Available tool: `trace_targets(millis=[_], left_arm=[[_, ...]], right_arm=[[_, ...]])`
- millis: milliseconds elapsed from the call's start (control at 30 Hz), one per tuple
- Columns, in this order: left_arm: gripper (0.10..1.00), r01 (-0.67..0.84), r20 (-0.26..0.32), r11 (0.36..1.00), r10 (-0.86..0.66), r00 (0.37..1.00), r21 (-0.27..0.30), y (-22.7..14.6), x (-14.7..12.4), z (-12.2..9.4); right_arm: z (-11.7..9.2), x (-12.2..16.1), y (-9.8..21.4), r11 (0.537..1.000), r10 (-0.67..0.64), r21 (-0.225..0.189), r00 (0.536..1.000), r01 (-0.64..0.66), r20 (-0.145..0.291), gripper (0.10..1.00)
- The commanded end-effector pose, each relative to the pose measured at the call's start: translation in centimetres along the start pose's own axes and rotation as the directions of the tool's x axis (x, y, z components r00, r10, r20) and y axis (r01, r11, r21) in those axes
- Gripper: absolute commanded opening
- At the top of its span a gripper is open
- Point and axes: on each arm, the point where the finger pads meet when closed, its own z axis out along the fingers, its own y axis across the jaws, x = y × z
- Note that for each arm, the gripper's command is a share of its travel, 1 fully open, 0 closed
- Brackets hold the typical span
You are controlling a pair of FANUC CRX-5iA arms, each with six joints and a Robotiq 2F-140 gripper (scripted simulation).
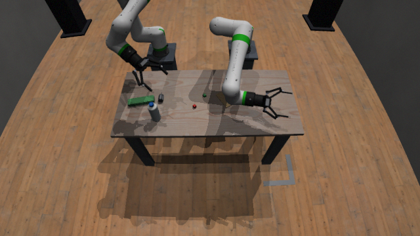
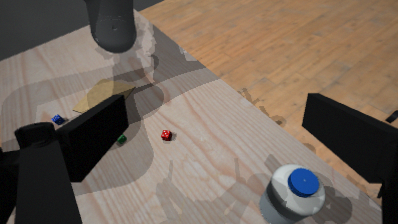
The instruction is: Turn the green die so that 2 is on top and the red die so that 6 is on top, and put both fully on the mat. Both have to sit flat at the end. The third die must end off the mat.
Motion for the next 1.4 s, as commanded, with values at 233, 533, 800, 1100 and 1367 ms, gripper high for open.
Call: trace_targets(millis=[233, 533, 800, 1100, 1367], left_arm=[[1.000, 0.002, 0.000, 1.000, -0.002, 1.000, 0.001, -0.1, 0.1, 0.0], [1.000, 0.002, 0.000, 1.000, -0.002, 1.000, 0.001, -0.1, 0.1, 0.0], [1.000, 0.002, 0.000, 1.000, -0.002, 1.000, 0.001, -0.1, 0.1, 0.0], [1.000, 0.002, 0.000, 1.000, -0.002, 1.000, 0.001, -0.1, 0.1, 0.0], [1.000, 0.002, 0.000, 1.000, -0.002, 1.000, 0.001, -0.1, 0.1, 0.0]], right_arm=[[-3.5, -2.9, 3.1, 0.994, 0.096, -0.057, 0.995, -0.094, 0.041, 1.000], [-11.6, -9.7, 8.3, 0.935, 0.319, -0.194, 0.943, -0.297, 0.099, 1.000], [-19.6, -16.1, 11.3, 0.821, 0.523, -0.327, 0.846, -0.467, 0.106, 1.000], [-30.2, -24.3, 12.1, 0.486, 0.819, -0.538, 0.574, -0.689, 0.004, 1.000], [-38.9, -30.7, 11.0, 0.282, 0.906, -0.607, 0.415, -0.743, -0.087, 1.000]])
